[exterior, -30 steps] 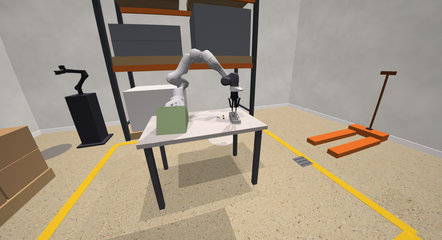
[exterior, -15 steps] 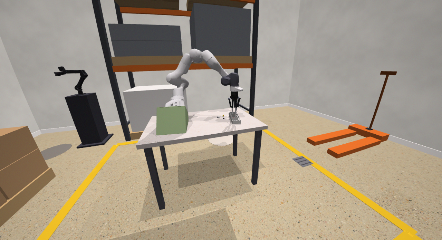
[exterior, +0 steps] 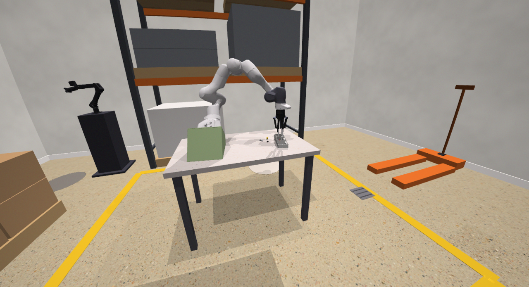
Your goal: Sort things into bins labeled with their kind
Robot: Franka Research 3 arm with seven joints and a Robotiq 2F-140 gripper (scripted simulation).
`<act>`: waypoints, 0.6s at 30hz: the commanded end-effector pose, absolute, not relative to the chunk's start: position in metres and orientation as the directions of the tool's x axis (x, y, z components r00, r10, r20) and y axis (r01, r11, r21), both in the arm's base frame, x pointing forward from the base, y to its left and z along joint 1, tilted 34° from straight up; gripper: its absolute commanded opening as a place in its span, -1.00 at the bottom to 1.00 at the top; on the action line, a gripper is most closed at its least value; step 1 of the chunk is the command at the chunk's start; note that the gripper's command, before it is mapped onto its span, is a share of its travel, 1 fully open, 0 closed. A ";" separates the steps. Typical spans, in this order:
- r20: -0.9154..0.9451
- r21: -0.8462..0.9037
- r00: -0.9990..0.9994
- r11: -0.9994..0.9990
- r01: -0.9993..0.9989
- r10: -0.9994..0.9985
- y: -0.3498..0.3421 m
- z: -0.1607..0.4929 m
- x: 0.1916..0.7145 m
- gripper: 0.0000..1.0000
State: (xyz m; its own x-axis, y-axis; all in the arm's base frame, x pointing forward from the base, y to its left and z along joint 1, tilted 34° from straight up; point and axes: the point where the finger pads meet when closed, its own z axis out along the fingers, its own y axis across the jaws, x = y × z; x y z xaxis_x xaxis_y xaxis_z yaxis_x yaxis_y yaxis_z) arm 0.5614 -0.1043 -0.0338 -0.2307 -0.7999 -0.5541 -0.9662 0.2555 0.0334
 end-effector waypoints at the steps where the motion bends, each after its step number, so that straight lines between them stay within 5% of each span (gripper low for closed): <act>1: -0.557 0.036 -0.234 0.258 -0.966 -0.797 -0.104 -0.032 0.561 -0.65; 11: -0.557 0.036 -0.234 0.258 -0.966 -0.797 -0.102 -0.032 0.560 -0.65; 18: -0.553 -0.079 -0.027 0.084 -0.993 -0.833 -0.071 -0.011 0.541 -0.63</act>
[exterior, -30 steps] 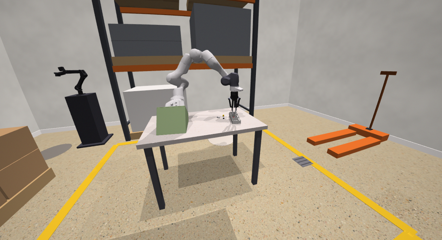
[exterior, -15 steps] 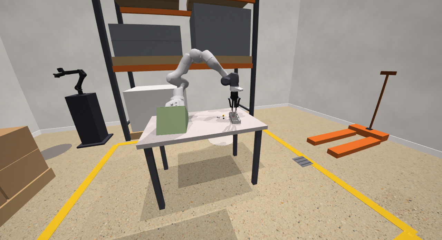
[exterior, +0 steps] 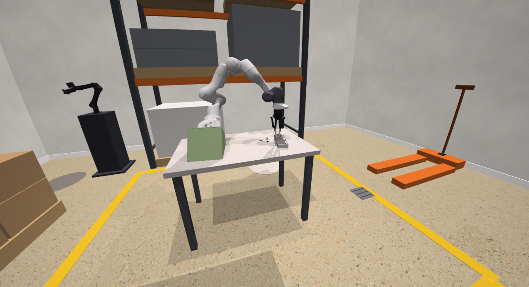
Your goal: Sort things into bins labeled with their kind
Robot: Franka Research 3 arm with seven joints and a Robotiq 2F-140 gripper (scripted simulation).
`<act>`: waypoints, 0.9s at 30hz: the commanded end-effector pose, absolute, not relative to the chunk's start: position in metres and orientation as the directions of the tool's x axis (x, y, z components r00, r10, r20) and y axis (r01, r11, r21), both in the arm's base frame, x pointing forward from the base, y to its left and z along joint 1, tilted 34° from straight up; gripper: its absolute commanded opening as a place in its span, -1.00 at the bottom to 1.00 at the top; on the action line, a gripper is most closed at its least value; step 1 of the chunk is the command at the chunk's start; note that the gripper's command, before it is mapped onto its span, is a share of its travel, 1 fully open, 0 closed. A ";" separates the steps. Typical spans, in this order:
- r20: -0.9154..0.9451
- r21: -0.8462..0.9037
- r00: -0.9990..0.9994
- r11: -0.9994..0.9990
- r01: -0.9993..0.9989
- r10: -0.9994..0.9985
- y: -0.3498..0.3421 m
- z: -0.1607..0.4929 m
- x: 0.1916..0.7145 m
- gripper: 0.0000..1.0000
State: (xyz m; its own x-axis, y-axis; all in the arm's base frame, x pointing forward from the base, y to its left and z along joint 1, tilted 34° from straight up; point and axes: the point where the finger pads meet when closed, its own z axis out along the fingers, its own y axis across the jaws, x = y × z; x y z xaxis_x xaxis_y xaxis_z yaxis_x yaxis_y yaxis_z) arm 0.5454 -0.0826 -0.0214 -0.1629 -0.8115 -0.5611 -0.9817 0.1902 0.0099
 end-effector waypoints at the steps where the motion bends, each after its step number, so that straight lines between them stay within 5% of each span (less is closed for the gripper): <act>1: -0.552 -0.087 -0.008 0.067 -0.994 -0.834 -0.065 -0.006 0.538 -0.63; 27: -0.442 -0.303 0.489 -0.387 -0.871 -0.752 0.016 0.049 0.490 -0.63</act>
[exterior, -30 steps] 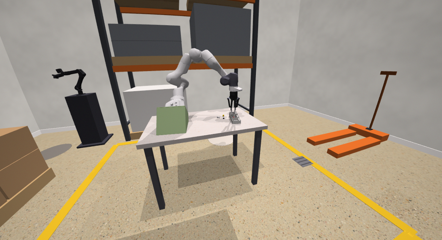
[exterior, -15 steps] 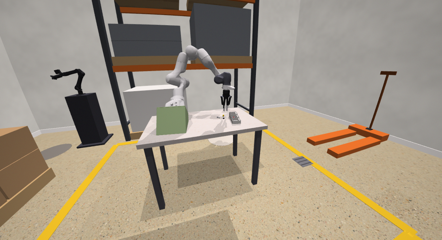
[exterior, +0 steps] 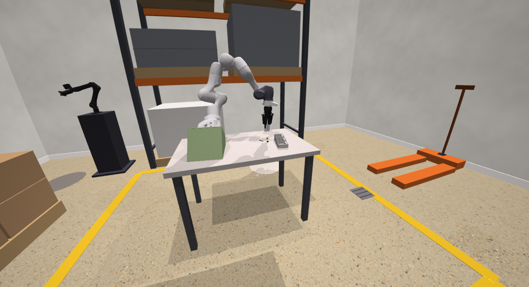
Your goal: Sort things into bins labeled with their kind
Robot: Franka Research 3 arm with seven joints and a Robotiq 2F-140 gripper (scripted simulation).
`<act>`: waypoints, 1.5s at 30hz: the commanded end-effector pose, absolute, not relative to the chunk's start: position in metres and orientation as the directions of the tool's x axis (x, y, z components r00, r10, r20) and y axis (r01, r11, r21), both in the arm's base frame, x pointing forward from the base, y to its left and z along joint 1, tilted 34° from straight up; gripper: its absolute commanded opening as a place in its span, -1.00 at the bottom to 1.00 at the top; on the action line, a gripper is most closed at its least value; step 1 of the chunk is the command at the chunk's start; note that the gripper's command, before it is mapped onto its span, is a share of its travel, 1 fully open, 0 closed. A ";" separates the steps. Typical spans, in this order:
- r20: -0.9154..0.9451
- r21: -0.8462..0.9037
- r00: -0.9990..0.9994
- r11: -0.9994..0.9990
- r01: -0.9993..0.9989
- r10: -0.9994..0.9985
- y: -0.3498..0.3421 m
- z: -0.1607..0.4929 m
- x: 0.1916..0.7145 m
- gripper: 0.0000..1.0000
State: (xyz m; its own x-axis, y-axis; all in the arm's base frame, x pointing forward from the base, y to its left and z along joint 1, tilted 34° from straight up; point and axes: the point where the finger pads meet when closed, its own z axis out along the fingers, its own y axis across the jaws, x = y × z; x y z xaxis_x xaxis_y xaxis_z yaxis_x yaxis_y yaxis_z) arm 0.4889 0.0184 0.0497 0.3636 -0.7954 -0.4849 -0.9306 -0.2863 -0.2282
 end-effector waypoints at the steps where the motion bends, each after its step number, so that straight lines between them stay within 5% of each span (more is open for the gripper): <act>1: -0.436 -0.312 0.504 -0.400 -0.862 -0.746 0.016 0.049 0.490 -0.63; 45: -0.132 -0.542 0.911 -0.741 -0.397 -0.391 0.015 0.049 0.492 -0.63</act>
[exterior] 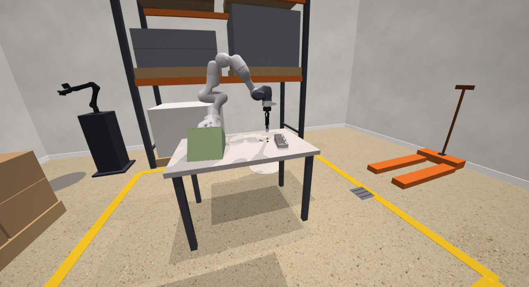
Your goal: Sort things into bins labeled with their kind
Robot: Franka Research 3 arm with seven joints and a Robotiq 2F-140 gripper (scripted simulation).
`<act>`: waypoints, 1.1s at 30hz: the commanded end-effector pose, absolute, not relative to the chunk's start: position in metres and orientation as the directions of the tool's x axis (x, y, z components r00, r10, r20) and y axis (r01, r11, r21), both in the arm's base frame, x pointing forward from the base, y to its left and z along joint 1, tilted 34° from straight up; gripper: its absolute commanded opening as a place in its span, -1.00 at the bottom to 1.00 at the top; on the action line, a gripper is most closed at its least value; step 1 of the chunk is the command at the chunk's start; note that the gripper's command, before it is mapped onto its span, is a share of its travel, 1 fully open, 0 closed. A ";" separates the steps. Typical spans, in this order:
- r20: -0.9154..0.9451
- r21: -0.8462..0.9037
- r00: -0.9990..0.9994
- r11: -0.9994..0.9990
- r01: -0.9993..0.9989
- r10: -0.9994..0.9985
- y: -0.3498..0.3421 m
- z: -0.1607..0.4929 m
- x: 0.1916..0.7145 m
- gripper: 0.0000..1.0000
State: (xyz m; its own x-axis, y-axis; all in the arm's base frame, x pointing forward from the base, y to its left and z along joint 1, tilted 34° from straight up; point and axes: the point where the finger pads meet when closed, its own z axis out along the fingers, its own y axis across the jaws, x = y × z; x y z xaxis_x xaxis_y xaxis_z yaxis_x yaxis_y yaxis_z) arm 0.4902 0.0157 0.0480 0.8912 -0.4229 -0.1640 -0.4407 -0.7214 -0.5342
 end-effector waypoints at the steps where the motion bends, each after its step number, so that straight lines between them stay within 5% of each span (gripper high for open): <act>1: -0.132 -0.542 0.911 -0.741 -0.397 -0.391 0.016 0.049 0.492 -0.63; 33: -0.132 -0.542 0.911 -0.741 -0.397 -0.391 0.021 0.043 0.492 -0.63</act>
State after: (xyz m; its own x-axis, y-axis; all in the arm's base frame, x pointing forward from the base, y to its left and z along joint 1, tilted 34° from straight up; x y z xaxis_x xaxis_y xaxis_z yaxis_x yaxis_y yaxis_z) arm 0.4900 0.0172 0.0468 0.9075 -0.3960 -0.1402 -0.4054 -0.7383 -0.5390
